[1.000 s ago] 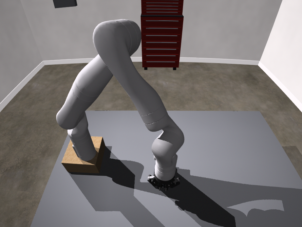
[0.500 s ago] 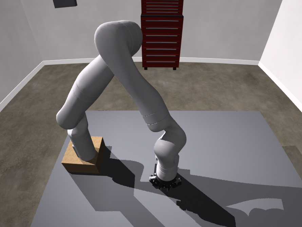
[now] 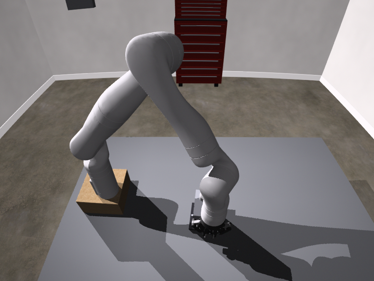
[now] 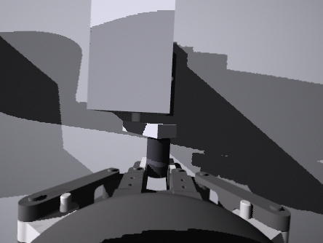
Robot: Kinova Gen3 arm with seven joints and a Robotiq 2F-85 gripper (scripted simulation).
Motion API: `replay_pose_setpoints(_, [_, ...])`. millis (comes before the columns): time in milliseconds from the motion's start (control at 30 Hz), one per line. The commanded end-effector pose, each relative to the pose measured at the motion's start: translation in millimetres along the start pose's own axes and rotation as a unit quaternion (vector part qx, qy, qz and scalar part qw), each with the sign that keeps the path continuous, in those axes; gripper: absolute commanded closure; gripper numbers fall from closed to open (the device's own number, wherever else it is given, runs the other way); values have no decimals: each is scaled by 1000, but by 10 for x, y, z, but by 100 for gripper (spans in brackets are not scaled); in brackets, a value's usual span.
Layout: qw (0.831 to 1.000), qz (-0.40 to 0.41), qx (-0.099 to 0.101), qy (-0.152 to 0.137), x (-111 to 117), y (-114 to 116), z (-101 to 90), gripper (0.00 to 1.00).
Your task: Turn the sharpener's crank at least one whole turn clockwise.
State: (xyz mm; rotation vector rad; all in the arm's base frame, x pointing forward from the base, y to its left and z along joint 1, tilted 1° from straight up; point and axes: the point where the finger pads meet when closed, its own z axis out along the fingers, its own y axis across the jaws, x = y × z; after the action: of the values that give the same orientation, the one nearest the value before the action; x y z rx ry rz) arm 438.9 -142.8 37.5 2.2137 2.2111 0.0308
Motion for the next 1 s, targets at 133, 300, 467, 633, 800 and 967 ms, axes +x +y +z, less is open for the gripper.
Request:
replay_pose_setpoints(133, [1000,-1,-1,-1,-2,130,139,100])
replay_pose_setpoints(300, [1000,-1,-1,-1,-2,177,251,100])
replay_pose_setpoints(467, [1000,-1,-1,-1,-2,190,313,100])
replay_pose_setpoints(633, [1000,-1,-1,-1,-2,195,387,100])
replay_pose_setpoints(800, [1000,-1,-1,-1,-2,193,422,100])
replay_pose_setpoints(967, [1000,-1,-1,-1,-2,192,431,100])
